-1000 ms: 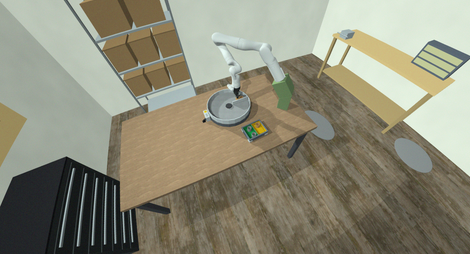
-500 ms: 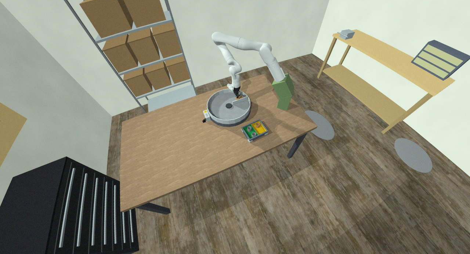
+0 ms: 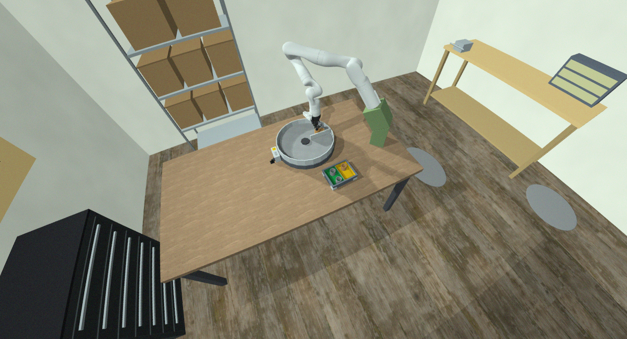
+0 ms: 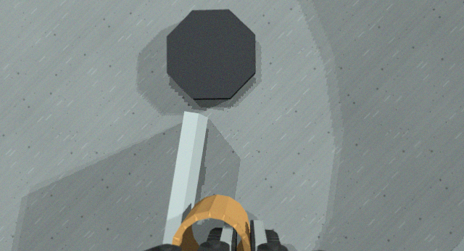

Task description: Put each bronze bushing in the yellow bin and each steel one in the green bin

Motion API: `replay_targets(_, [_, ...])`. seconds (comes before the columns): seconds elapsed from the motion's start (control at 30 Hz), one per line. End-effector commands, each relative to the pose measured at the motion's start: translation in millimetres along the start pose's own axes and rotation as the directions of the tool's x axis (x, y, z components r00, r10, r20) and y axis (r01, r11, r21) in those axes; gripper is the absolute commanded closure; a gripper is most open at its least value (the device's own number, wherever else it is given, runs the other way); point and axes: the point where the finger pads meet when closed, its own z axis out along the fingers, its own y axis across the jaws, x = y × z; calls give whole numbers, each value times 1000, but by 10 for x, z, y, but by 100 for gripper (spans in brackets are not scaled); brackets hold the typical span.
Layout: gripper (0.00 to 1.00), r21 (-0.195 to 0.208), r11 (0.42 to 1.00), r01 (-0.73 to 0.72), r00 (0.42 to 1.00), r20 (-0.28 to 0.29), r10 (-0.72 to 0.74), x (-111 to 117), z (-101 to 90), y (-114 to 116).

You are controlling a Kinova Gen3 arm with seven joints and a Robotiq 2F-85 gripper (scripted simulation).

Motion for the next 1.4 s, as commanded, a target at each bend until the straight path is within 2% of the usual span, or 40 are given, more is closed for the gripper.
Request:
replay_targets(0.0, [100,0,1000,1,1000,-1,-1,4,-8,1])
replay_targets(1.37, [100,0,1000,1,1000,-1,-1,4,-128,1])
